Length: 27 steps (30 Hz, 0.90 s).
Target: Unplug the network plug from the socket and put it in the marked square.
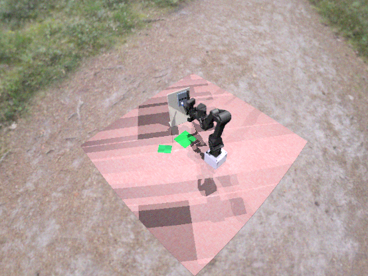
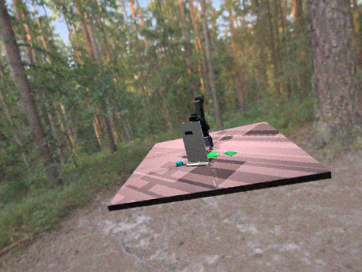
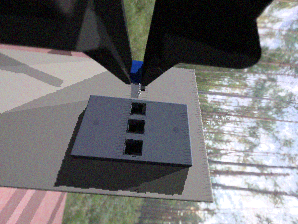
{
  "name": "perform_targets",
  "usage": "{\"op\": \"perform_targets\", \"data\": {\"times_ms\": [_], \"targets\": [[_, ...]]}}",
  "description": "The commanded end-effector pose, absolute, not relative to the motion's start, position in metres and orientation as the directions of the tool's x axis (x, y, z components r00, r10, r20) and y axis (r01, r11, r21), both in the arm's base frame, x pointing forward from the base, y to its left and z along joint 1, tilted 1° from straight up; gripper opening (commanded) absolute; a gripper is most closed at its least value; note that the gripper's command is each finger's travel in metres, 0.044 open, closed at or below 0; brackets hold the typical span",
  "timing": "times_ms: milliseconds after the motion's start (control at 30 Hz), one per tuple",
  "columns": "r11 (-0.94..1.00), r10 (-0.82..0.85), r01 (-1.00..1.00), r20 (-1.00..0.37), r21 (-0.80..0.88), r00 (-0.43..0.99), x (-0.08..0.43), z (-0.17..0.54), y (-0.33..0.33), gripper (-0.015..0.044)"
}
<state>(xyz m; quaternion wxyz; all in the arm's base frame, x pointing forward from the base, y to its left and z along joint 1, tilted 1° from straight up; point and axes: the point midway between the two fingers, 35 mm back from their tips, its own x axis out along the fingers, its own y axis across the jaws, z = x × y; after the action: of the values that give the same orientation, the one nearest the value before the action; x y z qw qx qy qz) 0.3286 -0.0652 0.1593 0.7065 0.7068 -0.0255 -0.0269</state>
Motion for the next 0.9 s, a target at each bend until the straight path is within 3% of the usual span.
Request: {"op": "perform_targets", "data": {"times_ms": [0,867], "targets": [[-0.005,-0.073,0.006,-0.007,1.0,0.997,0.326,0.158,-0.064,0.0],[-0.005,-0.073,0.007,-0.007,1.0,0.997,0.316,0.158,-0.061,0.0]]}}
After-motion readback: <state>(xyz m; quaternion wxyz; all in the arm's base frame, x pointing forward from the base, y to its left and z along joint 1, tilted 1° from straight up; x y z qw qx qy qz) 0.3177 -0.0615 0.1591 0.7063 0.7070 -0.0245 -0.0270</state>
